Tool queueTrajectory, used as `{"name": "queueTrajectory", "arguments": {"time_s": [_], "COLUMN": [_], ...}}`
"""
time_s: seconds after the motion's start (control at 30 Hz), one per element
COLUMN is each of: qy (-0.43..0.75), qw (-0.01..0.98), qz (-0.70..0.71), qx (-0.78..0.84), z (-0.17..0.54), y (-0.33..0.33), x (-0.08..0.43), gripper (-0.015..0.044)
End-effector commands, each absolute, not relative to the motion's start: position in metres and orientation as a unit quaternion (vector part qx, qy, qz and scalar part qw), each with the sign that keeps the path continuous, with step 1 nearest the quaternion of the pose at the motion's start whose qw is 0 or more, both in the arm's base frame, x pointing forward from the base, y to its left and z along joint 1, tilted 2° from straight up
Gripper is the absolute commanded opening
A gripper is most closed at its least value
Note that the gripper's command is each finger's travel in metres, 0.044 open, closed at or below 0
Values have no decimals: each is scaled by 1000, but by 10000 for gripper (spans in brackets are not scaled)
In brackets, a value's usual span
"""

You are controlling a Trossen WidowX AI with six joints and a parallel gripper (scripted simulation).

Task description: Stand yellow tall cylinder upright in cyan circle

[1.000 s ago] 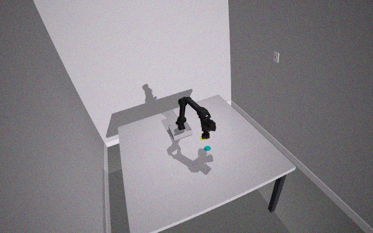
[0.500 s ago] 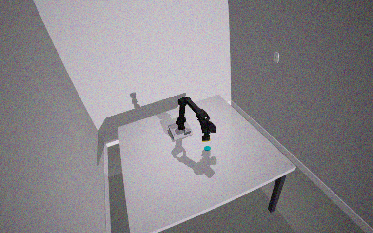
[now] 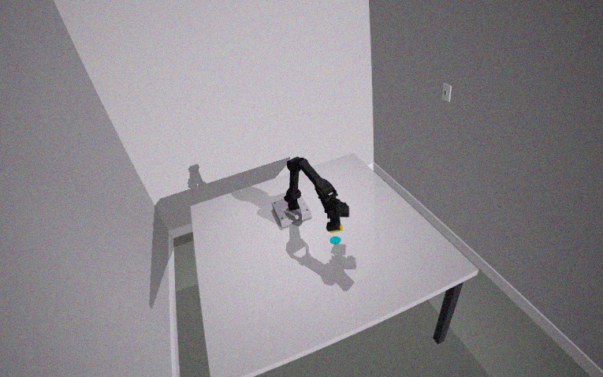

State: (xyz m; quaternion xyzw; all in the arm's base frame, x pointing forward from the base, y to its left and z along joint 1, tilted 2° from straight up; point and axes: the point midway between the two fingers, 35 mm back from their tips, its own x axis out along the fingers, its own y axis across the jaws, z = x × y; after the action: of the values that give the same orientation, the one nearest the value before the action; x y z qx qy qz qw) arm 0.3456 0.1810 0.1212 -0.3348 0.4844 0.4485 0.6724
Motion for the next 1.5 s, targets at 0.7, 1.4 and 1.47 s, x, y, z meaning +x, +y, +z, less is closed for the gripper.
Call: {"name": "queueTrajectory", "arguments": {"time_s": [0.7,1.4,1.47], "qy": [437,393,389], "qw": [726,761,764], "qz": [457,466,467], "qx": [-269,-219,-214], "z": [111,106,106], "y": [187,188,188], "x": [364,377,378], "gripper": [105,105,105]}}
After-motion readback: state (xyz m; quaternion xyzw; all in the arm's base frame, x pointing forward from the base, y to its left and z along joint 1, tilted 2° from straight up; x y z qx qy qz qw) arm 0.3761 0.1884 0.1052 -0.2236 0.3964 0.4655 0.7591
